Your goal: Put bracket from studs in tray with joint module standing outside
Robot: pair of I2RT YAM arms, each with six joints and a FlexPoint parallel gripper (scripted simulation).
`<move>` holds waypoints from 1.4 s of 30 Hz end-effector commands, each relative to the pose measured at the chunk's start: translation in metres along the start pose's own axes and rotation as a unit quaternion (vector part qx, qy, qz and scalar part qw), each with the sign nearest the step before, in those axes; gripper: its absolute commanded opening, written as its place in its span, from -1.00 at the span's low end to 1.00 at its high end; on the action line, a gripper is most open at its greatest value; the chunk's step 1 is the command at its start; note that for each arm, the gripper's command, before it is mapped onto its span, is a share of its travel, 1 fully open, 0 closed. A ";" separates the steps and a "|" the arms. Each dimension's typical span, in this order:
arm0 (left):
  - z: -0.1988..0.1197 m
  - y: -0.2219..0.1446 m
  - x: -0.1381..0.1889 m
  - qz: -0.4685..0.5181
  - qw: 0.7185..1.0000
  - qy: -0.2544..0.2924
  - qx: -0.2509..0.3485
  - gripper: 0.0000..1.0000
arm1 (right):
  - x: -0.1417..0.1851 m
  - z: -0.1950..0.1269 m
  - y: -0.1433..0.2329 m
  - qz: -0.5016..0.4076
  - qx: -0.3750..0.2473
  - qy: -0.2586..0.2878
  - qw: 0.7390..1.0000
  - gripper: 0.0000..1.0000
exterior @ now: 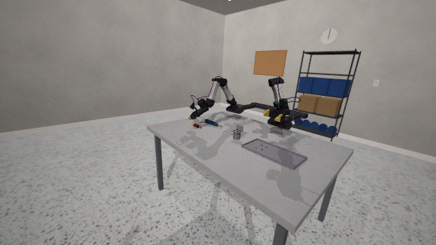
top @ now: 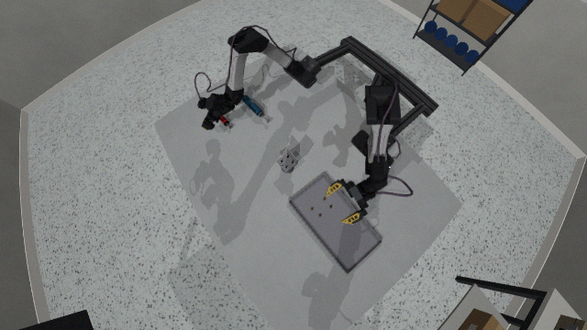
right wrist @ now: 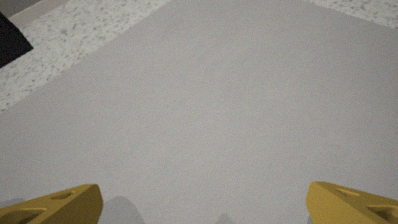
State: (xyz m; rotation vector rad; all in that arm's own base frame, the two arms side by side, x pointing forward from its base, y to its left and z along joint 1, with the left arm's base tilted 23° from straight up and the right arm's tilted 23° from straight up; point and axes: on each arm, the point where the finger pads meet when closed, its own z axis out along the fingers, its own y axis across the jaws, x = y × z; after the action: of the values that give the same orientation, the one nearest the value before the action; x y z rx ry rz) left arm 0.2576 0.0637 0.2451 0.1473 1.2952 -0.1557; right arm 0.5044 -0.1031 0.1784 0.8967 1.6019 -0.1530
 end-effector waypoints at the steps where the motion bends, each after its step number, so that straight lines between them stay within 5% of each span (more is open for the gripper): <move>1: 0.000 0.001 -0.003 0.006 1.000 -0.004 -0.001 1.00 | -0.007 0.000 0.001 0.004 -0.002 -0.007 1.000 1.00; 18: 0.000 0.001 -0.003 0.006 1.000 -0.004 -0.001 1.00 | -0.007 0.000 0.001 0.004 -0.002 -0.007 1.000 1.00; 24: 0.000 0.003 0.007 -0.007 1.000 0.013 -0.011 1.00 | 0.002 -0.008 0.004 -0.079 -0.028 0.045 0.996 1.00; 34: -0.001 -0.003 0.025 -0.025 0.998 0.058 -0.026 1.00 | 0.014 -0.038 0.009 -0.258 -0.120 0.146 0.948 1.00; 42: -0.002 -0.019 0.033 -0.020 0.994 0.100 -0.038 1.00 | 0.022 -0.080 0.007 -0.377 -0.219 0.208 0.875 1.00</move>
State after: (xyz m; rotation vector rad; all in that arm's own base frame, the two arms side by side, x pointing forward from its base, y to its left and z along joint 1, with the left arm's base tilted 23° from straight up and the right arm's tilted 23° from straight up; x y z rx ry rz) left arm 0.2573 0.0433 0.2288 0.1451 1.3786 -0.1563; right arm 0.4656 -0.0577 0.1741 0.1366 2.1219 -0.1804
